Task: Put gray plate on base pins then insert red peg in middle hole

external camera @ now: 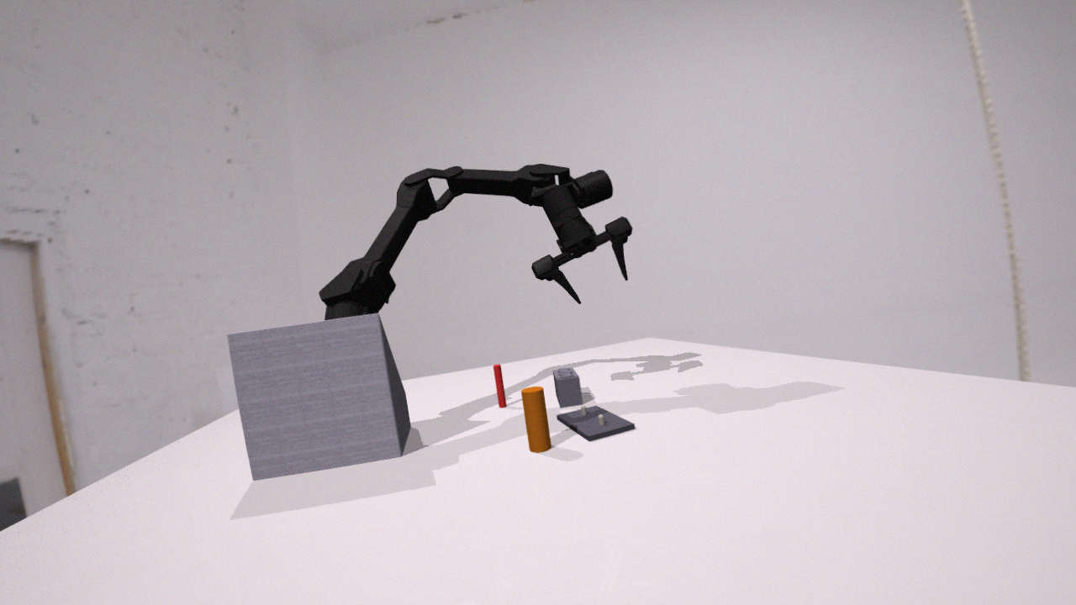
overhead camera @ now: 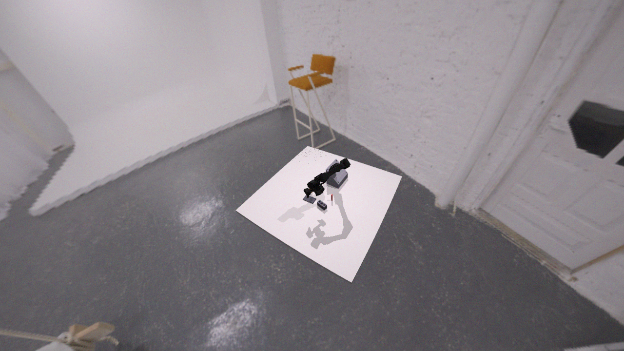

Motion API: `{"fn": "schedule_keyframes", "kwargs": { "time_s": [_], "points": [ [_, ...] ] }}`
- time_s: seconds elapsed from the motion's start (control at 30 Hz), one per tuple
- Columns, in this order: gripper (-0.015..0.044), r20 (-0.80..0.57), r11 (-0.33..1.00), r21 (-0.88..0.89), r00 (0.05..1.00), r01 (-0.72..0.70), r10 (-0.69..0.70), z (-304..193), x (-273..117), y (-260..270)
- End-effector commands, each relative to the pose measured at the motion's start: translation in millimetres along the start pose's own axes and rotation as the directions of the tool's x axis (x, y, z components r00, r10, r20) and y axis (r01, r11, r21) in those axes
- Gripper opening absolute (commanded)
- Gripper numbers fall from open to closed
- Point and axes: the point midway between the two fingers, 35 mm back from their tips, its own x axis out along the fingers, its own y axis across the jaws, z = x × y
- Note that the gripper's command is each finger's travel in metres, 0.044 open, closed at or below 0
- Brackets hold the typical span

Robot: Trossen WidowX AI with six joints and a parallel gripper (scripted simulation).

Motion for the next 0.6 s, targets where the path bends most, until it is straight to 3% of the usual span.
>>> {"fn": "schedule_keyframes", "kwargs": {
  "time_s": [0.0, 0.1, 0.3, 0.43, 0.57],
  "points": [
    [0.044, 0.042, 0.972, -0.132, 0.979, -0.195, 0.202, 4.4, 11.3, 54.0],
    [0.044, 0.076, 0.931, -0.21, 0.944, -0.299, 0.32, 8.2, 13.9, 87.1],
    [0.044, 0.078, 0.928, -0.215, 0.942, -0.305, 0.328, 8.8, 16.5, 90.0],
    [0.044, 0.08, 0.928, -0.215, 0.941, -0.305, 0.328, 15.1, 65.4, 106.0],
    [0.044, 0.081, 0.927, -0.216, 0.941, -0.305, 0.329, 16.3, 74.9, 110.3]
  ]
}}
